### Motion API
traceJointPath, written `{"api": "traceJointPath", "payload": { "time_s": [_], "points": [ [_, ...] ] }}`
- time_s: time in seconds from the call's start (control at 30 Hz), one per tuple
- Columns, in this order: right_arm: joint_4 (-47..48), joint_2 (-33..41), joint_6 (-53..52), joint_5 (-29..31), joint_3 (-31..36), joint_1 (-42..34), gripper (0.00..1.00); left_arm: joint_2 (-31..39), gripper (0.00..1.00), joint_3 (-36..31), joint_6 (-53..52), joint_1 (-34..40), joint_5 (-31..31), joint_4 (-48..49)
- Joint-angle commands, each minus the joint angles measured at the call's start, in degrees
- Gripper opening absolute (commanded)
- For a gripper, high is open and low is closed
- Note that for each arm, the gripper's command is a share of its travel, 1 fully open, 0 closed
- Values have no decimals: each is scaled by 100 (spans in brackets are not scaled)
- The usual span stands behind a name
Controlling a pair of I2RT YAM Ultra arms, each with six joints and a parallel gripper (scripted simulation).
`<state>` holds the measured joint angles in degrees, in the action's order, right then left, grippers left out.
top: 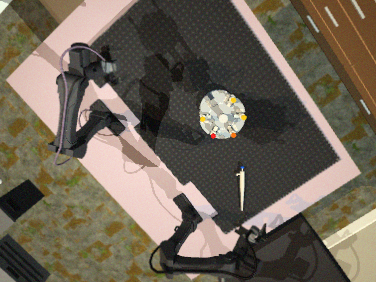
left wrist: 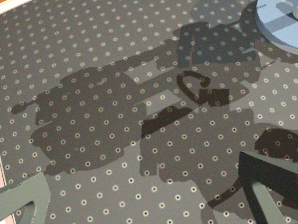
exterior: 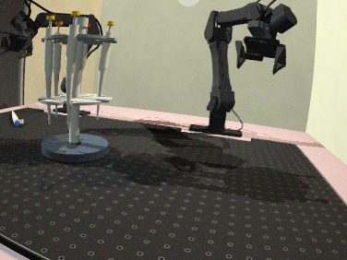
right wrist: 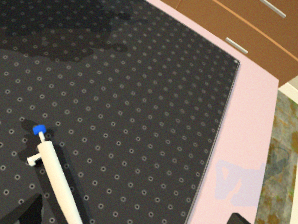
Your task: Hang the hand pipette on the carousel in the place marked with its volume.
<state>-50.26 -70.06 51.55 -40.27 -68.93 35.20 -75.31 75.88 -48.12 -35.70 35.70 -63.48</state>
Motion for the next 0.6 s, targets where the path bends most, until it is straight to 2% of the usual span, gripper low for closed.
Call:
{"api": "traceJointPath", "payload": {
  "time_s": [0.0,0.13,0.17,0.33,0.57],
  "points": [
    [-1086,-410,-372,333,-651,-163,100,-8,100,87,-41,-53,118,66],
    [-1235,-497,-276,312,-754,-125,100,-8,100,87,-41,-53,118,66],
    [-1107,-241,-298,376,-421,-280,49,-8,100,87,-41,-53,118,66],
    [163,719,-360,452,788,-861,49,-8,100,87,-41,-53,118,66],
    [631,1215,-1070,930,1264,-1569,49,-8,100,87,-41,-53,118,66]
  ]
}}
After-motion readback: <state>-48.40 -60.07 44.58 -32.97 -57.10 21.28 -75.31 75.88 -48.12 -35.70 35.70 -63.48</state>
